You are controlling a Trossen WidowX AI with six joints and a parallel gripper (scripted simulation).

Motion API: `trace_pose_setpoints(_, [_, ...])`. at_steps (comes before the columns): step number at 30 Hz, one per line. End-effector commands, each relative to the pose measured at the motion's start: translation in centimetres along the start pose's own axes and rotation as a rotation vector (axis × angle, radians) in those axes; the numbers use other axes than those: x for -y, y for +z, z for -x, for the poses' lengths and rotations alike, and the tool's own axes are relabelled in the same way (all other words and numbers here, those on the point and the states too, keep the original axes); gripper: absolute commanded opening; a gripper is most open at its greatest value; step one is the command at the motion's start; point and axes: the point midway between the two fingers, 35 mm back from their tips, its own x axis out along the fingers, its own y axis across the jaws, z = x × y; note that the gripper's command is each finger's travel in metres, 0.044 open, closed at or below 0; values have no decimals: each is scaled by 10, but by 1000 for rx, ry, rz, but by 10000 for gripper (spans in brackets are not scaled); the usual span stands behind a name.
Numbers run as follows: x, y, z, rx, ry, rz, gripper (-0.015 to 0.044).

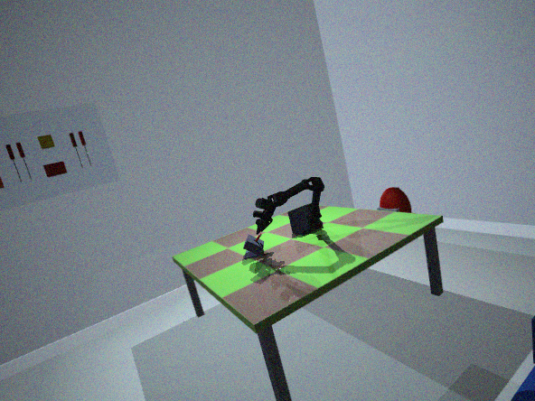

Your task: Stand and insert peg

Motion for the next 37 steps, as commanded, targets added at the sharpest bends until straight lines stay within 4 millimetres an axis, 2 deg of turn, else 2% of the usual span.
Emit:
trace_pose_setpoints(1, [-1,2,8,2,6,0,440])
trace_pose_setpoints(32, [2,0,63,8,2,-2,440])
trace_pose_setpoints(37, [2,0,64,8,2,-2,440])
